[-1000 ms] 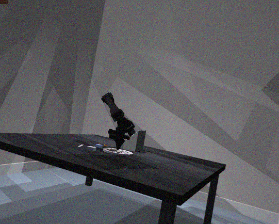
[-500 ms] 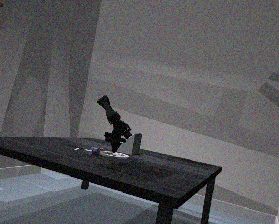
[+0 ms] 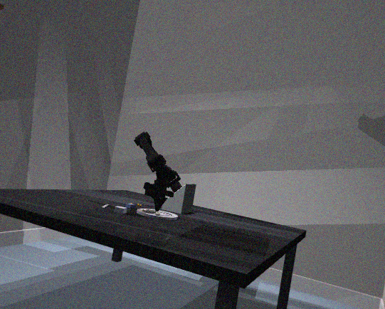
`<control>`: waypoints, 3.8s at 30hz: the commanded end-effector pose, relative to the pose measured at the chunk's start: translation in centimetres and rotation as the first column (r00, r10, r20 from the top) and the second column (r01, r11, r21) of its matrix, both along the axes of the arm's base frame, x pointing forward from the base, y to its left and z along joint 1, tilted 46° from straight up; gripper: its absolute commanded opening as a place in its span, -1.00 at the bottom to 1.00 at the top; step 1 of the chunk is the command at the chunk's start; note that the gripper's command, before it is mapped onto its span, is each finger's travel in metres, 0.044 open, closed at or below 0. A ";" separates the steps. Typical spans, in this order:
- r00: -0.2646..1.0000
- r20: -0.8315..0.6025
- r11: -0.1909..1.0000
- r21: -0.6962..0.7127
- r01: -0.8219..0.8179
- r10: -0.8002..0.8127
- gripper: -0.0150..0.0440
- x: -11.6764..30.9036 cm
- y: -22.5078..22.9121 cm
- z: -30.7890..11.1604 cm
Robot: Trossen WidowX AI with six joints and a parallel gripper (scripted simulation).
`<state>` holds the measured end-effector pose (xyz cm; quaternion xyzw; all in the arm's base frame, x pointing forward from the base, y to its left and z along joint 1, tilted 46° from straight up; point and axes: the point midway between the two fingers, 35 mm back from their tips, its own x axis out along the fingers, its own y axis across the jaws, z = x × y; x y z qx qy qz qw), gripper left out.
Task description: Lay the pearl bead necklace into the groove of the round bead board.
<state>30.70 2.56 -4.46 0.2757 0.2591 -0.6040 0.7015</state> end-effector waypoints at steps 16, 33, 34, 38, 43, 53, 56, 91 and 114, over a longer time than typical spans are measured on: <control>1.000 -0.010 1.000 -0.005 0.004 -0.004 -0.49 -0.2 -0.3 -0.1; 1.000 -0.010 1.000 -0.005 0.004 -0.004 -0.49 -0.2 -0.3 -0.1; 1.000 -0.010 1.000 -0.005 0.004 -0.004 -0.49 -0.2 -0.3 -0.1; 1.000 -0.010 1.000 -0.005 0.004 -0.004 -0.49 -0.2 -0.3 -0.1; 1.000 -0.010 1.000 -0.005 0.004 -0.004 -0.49 -0.2 -0.3 -0.1; 1.000 -0.010 1.000 -0.005 0.004 -0.004 -0.49 -0.2 -0.3 -0.1; 1.000 -0.010 1.000 -0.005 0.004 -0.004 -0.49 -0.2 -0.3 -0.1; 1.000 -0.010 1.000 -0.004 0.004 -0.004 1.00 -0.1 0.0 0.1; 0.318 -0.739 0.655 0.214 -0.725 0.594 -0.08 3.5 3.7 0.2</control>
